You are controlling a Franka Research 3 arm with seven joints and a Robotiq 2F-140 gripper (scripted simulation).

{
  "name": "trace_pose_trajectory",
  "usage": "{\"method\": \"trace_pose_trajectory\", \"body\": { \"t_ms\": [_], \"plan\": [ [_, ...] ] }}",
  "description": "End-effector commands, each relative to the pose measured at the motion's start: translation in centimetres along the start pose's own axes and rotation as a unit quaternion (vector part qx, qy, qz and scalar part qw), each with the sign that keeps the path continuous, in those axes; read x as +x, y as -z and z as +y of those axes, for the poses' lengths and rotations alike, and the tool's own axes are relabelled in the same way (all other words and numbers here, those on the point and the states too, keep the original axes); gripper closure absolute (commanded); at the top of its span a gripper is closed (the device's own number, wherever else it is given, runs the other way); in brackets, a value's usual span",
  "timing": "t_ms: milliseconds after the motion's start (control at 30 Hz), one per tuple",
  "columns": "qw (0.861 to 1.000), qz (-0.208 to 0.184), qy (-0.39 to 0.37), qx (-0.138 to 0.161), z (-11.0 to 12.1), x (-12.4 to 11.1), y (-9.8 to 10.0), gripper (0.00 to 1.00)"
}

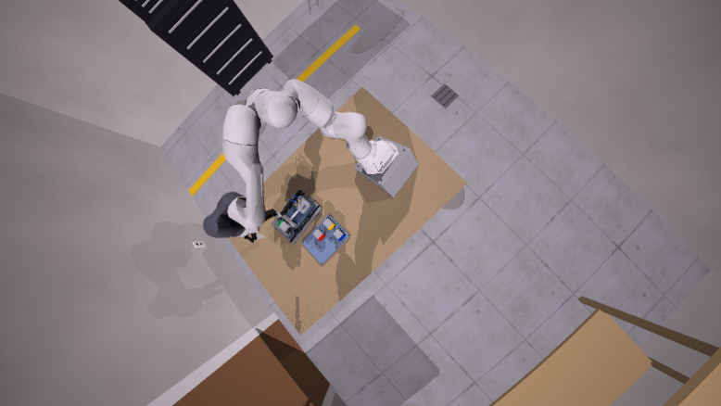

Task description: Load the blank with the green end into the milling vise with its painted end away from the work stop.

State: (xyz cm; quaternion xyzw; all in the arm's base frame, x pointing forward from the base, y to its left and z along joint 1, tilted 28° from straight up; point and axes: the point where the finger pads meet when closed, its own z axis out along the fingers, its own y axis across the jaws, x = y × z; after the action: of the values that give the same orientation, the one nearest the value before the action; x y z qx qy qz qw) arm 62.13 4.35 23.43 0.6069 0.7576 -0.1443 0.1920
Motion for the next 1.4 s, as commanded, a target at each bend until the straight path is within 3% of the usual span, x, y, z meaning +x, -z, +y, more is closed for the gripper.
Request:
{"method": "trace_pose_trajectory", "body": {
  "t_ms": [0,1367],
  "plan": [
    [1.0,0.0,0.0,0.0,0.07,-0.03,-0.38,0.0],
    [1.0,0.0,0.001,0.0,0.19,-0.05,-1.07,0.0]
  ]
}}
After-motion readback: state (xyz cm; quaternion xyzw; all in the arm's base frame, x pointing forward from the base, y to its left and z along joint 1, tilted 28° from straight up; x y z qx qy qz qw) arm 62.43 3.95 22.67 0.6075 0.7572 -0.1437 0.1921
